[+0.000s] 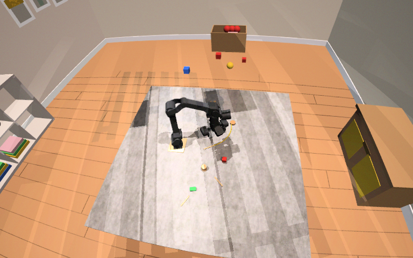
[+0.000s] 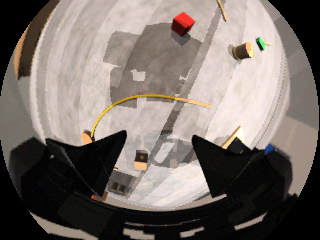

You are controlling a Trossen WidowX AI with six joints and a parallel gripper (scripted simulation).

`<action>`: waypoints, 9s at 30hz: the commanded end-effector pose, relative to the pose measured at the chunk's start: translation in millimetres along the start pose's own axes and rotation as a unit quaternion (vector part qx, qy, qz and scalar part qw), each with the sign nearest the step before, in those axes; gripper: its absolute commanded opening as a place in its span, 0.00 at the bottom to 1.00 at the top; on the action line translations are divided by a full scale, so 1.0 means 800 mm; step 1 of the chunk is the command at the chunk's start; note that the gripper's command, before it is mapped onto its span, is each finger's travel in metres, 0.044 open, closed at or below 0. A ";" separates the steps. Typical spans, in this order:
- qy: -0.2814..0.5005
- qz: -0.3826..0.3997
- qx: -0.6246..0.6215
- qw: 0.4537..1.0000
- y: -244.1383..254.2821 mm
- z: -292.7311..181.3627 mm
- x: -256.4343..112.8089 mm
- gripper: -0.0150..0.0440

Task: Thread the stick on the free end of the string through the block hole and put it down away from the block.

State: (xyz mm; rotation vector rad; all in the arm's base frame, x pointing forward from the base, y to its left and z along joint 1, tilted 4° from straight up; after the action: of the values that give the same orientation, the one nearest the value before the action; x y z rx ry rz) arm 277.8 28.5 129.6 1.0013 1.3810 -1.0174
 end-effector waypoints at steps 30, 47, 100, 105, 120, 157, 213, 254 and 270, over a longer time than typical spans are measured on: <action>-0.006 0.009 0.734 0.679 -0.044 0.059 0.000 0.87; -0.006 0.009 0.734 0.679 -0.044 0.059 0.000 0.46; -0.004 0.009 0.733 0.680 -0.043 0.060 0.074 0.33; -0.004 0.009 0.733 0.680 -0.043 0.060 0.074 0.25; -0.004 0.009 0.733 0.680 -0.042 0.060 0.058 0.25; -0.004 0.009 0.733 0.680 -0.043 0.059 -0.001 0.25; -0.009 0.003 0.012 1.000 0.005 0.049 0.000 0.25; -0.012 -0.004 -0.667 0.745 0.046 0.037 -0.002 0.25; -0.012 -0.009 -0.852 0.524 0.062 0.032 -0.002 0.25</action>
State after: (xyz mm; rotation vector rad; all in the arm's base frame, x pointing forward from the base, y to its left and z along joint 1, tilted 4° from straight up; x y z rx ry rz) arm 329.5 16.2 129.2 -0.5002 1.5333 0.5174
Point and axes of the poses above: the point midway between the two fingers, 35 mm back from their tips, its own x axis out along the fingers, its own y axis across the jaws, z = x × y, the point moved 5 cm from there along -x, back along the fingers, and after that the axes turned 7 degrees about x, right-handed, at the moved point
